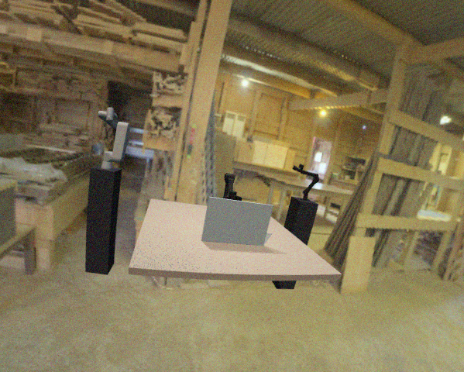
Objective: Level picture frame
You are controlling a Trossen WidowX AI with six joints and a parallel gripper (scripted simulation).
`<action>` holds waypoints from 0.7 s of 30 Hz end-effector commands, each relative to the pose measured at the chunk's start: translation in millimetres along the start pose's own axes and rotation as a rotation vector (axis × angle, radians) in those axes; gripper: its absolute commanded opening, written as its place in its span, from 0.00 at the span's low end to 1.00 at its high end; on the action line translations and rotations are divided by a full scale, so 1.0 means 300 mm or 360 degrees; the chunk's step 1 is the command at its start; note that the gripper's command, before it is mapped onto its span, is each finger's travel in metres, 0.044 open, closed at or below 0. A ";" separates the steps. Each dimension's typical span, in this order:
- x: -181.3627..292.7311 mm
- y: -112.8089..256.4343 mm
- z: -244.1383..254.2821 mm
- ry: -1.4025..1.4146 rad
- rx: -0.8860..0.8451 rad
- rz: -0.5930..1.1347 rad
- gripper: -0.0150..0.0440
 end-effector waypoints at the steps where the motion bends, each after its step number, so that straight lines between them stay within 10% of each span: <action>1: 0.000 0.000 0.001 0.0000 0.0000 0.0000 0.25; 21: 0.000 0.000 -0.006 -0.0117 0.0002 0.0002 0.25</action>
Point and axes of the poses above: the point midway between the two fingers, 35 mm back from their tips, its own y axis back along the fingers, its own z axis across the jaws, x = y × z, the point moved 6 cm from there along y, back along the fingers, and after that the axes turned 15 degrees about y, right-handed, at the moved point
